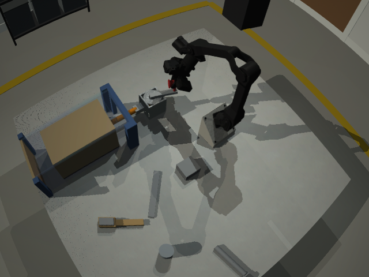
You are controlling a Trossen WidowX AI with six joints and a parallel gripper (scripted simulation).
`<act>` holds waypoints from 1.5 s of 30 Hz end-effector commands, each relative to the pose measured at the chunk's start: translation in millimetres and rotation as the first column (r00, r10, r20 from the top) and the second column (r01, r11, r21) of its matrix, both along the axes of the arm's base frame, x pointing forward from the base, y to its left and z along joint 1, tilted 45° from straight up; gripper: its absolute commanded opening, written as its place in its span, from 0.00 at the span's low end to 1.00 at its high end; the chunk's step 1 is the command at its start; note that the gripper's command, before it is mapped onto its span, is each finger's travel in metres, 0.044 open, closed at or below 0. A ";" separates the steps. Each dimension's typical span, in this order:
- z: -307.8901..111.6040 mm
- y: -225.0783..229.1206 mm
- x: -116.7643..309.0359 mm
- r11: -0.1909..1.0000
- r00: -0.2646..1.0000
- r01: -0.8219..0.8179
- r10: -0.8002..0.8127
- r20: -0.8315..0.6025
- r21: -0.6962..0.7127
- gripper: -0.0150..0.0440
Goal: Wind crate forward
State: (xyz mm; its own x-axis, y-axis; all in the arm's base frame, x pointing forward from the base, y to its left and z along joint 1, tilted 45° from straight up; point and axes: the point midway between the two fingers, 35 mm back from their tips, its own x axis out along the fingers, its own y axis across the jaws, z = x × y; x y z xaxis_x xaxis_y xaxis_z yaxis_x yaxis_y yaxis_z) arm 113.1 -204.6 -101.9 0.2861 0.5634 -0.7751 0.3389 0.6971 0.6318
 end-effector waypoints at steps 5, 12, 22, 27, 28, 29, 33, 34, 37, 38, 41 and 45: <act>-15.1 -16.1 -2.2 0.999 1.000 -0.015 0.015 -0.008 -0.034 0.25; -22.4 -24.1 -1.3 0.999 1.000 -0.015 0.015 -0.008 -0.035 0.25; -36.0 -38.4 4.2 0.999 1.000 -0.015 0.015 -0.008 -0.037 0.25; -47.5 -50.1 11.3 0.999 1.000 -0.015 0.015 -0.007 -0.038 0.25; -48.7 -51.2 12.3 0.999 1.000 -0.015 0.015 -0.007 -0.038 0.25; -49.4 -51.9 12.9 0.999 1.000 -0.015 0.015 -0.007 -0.038 0.25; -53.0 -55.3 16.2 0.999 1.000 -0.015 0.015 -0.007 -0.039 0.25; -54.1 -56.3 17.3 0.999 1.000 -0.015 0.015 -0.007 -0.039 0.25; -56.4 -58.6 19.8 0.999 1.000 -0.015 0.015 -0.006 -0.039 0.25; -57.5 -59.5 21.1 0.999 1.000 -0.015 0.015 -0.006 -0.039 0.25; -59.8 -61.6 23.8 0.999 1.000 -0.015 0.015 -0.006 -0.039 0.25; -63.0 -64.5 28.0 0.999 1.000 -0.015 0.015 -0.006 -0.040 0.25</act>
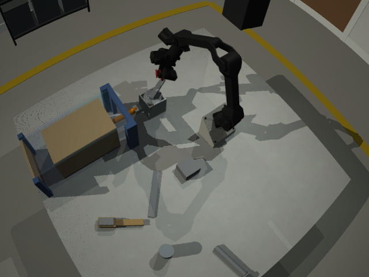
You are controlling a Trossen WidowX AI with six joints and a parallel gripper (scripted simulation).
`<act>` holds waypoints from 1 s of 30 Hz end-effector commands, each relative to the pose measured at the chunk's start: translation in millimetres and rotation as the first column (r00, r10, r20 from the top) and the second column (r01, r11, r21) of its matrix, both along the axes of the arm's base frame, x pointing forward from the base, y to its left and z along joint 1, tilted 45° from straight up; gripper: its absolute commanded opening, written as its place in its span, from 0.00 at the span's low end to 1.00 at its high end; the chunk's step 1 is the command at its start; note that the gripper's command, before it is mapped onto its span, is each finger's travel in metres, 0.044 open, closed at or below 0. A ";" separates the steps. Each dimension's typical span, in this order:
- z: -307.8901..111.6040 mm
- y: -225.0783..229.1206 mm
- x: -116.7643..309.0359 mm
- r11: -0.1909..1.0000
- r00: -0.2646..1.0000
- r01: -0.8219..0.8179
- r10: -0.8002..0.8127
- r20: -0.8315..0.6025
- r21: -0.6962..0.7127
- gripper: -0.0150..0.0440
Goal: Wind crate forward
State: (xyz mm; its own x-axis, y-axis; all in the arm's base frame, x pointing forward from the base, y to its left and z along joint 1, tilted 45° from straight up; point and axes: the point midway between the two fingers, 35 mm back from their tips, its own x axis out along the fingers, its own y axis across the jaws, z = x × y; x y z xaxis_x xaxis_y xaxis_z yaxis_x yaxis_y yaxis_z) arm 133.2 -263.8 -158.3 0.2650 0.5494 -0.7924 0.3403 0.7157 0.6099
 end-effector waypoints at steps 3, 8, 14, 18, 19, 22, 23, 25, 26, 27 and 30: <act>-9.0 -7.5 11.5 1.000 1.000 -0.002 0.002 0.013 -0.017 0.25; -12.5 -10.4 17.0 1.000 1.000 -0.002 0.002 0.013 -0.018 0.25; -16.5 -13.6 24.5 1.000 1.000 -0.002 0.002 0.014 -0.018 0.25; -19.0 -15.4 29.7 1.000 1.000 -0.002 0.002 0.014 -0.018 0.25; -19.7 -15.9 31.4 1.000 1.000 -0.002 0.002 0.014 -0.018 0.25; -21.2 -17.0 35.1 1.000 1.000 -0.002 0.002 0.015 -0.018 0.25; -21.9 -17.4 36.8 1.000 1.000 -0.002 0.002 0.015 -0.018 0.25; -22.9 -18.0 39.6 1.000 1.000 -0.002 0.002 0.015 -0.018 0.25; -23.3 -18.3 40.7 1.000 1.000 -0.002 0.002 0.015 -0.018 0.25; -23.9 -18.6 42.4 1.000 1.000 -0.002 0.002 0.015 -0.019 0.25; -25.1 -19.3 46.4 1.000 1.000 -0.002 0.002 0.016 -0.019 0.25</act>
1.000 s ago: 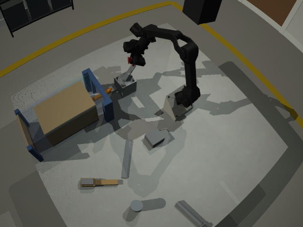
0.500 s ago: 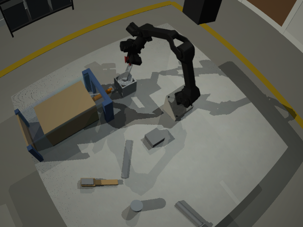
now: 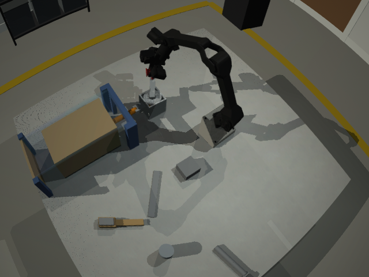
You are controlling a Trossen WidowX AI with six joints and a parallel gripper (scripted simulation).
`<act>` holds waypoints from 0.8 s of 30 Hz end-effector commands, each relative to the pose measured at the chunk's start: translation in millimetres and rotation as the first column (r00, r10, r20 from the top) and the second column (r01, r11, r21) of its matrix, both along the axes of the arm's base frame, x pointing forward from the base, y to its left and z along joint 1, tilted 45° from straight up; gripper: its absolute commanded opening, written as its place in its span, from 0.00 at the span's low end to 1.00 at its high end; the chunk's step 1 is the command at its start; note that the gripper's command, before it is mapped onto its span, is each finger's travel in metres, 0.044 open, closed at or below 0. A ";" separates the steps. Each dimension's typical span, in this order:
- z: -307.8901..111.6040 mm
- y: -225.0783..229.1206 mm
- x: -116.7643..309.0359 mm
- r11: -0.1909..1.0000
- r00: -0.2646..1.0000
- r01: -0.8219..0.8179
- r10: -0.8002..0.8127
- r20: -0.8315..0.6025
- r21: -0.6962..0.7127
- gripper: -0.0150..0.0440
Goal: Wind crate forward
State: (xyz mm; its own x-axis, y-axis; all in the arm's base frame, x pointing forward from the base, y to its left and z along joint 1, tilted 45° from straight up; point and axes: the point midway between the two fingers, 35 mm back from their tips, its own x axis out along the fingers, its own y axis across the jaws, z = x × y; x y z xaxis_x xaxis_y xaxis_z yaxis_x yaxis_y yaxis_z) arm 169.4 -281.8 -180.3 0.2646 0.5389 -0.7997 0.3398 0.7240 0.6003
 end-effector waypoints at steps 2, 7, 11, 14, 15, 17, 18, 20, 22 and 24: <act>-4.0 -1.8 13.1 1.000 1.000 -0.002 0.002 0.016 -0.005 0.25; -5.9 -2.6 20.8 1.000 1.000 -0.002 0.002 0.017 -0.005 0.25; -7.2 -2.9 26.8 1.000 1.000 -0.002 0.002 0.017 -0.005 0.25; -7.9 -2.9 31.0 1.000 1.000 -0.002 0.002 0.018 -0.005 0.25; -8.2 -2.9 32.8 1.000 1.000 -0.002 0.002 0.018 -0.005 0.25; -8.6 -2.8 35.8 1.000 1.000 -0.002 0.002 0.018 -0.005 0.25; -8.7 -2.7 37.0 1.000 1.000 -0.002 0.002 0.018 -0.005 0.25; -9.1 -2.5 40.1 1.000 1.000 -0.002 0.002 0.018 -0.005 0.25; -9.4 -2.3 43.1 1.000 1.000 -0.002 0.002 0.019 -0.005 0.25; -9.6 -1.9 46.2 1.000 1.000 -0.002 0.002 0.019 -0.005 0.25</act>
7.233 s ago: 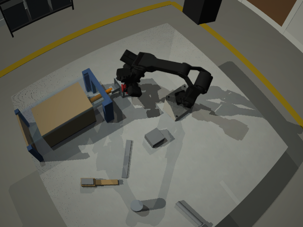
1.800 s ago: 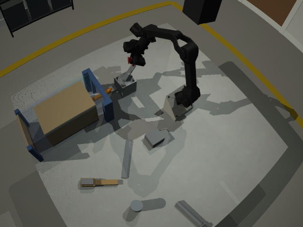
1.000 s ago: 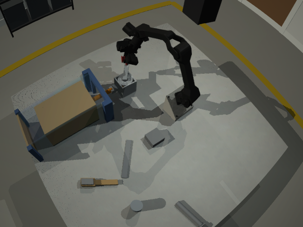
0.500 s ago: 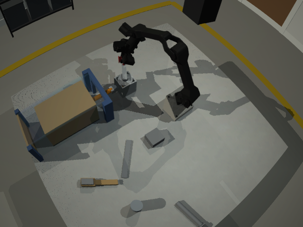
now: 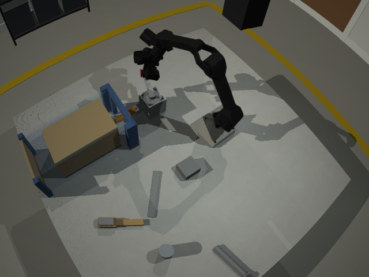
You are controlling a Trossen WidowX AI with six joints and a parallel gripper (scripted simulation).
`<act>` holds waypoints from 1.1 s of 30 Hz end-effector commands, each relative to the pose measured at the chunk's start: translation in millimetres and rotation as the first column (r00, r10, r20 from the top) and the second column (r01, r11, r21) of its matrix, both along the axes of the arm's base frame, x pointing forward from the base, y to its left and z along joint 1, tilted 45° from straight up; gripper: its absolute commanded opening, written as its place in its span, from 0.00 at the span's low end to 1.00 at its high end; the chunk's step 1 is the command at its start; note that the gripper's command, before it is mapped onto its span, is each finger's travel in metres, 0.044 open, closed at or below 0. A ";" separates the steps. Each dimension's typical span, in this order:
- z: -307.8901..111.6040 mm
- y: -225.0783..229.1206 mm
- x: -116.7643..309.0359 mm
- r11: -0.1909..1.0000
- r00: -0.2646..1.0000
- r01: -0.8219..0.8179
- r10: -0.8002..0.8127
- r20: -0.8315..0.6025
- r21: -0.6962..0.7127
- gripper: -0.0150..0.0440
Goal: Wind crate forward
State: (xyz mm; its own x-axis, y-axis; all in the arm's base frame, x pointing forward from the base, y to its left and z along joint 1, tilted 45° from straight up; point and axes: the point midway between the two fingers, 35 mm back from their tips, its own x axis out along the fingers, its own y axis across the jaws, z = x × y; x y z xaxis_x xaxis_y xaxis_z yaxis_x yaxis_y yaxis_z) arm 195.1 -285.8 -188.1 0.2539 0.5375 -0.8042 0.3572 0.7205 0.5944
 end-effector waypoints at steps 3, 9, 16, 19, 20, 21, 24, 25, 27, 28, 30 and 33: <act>-2.0 2.8 25.3 1.000 0.999 -0.010 0.010 0.038 -0.006 0.25; -2.0 4.5 34.4 1.000 0.999 -0.010 0.010 0.039 -0.006 0.25; -1.3 7.1 44.4 1.000 0.999 -0.010 0.010 0.040 -0.005 0.25; -0.8 8.6 49.1 1.000 0.999 -0.010 0.010 0.040 -0.005 0.25; -0.6 9.0 50.2 1.000 0.999 -0.010 0.010 0.040 -0.005 0.25; -0.4 9.6 52.0 1.000 0.999 -0.010 0.010 0.040 -0.005 0.25; 0.3 11.2 55.9 1.000 0.999 -0.010 0.010 0.041 -0.005 0.25; 0.6 11.9 57.6 1.000 0.999 -0.010 0.010 0.041 -0.005 0.25; 1.2 13.0 60.4 1.000 0.999 -0.010 0.010 0.041 -0.005 0.25; 1.5 13.5 61.4 1.000 0.999 -0.010 0.010 0.041 -0.004 0.25; 2.1 14.8 64.2 1.000 0.999 -0.010 0.010 0.041 -0.004 0.25; 3.3 17.0 68.4 1.000 0.999 -0.010 0.010 0.042 -0.004 0.25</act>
